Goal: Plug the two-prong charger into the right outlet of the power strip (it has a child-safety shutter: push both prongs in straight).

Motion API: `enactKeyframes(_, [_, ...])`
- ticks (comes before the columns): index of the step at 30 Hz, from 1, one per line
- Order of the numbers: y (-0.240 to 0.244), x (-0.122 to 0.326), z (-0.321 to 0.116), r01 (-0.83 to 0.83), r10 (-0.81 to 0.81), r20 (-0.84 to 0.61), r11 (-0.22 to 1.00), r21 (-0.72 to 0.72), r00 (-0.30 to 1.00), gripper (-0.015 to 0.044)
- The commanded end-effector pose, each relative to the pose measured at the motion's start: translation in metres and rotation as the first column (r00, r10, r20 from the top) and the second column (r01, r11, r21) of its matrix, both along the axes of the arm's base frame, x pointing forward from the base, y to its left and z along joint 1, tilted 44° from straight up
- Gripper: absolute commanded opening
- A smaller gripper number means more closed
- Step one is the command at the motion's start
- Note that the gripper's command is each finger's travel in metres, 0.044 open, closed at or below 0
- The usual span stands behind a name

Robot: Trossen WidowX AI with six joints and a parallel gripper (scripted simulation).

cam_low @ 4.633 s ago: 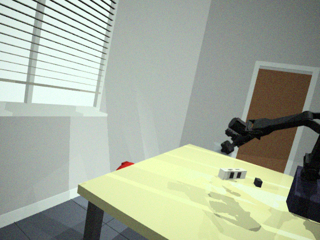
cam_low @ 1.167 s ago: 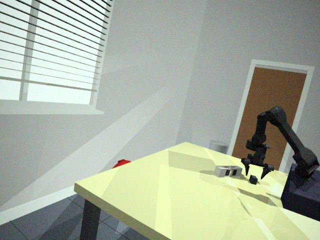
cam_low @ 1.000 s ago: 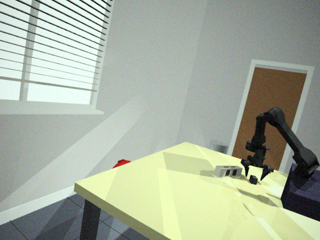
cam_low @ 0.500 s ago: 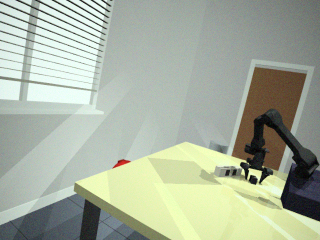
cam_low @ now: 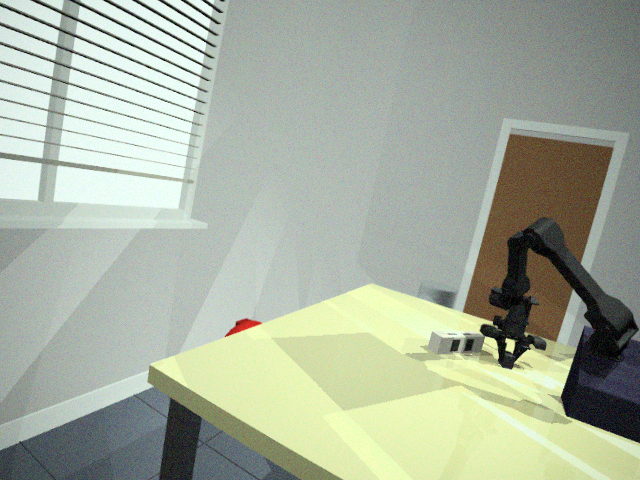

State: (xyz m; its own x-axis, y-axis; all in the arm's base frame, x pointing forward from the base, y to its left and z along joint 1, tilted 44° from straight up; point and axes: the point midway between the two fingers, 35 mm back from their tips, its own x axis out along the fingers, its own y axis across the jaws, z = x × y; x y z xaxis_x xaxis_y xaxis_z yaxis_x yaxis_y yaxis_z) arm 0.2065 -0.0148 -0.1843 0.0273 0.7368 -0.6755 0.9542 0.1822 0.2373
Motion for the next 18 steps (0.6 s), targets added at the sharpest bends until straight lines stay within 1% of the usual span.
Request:
enactKeyframes(1, [-0.001, 0.000, 0.001, 0.000, 0.000, 0.001, 1.000, -0.001, 1.000, 0.0039])
enactKeyframes(2, [-0.002, 0.000, 0.002, 0.000, 0.000, 0.001, 1.000, -0.001, 1.000, 0.0013])
enactKeyframes(3, [-0.004, 0.001, 0.003, 0.001, -0.001, 0.001, 1.000, -0.001, 1.000, 0.0000])
enactKeyframes(14, [-0.034, -0.005, 0.039, 0.004, -0.004, -0.003, 1.000, 0.000, 1.000, 0.0000])
enactKeyframes(18, [-0.036, -0.006, 0.045, 0.005, -0.005, -0.004, 1.000, 0.001, 1.000, 0.0000])
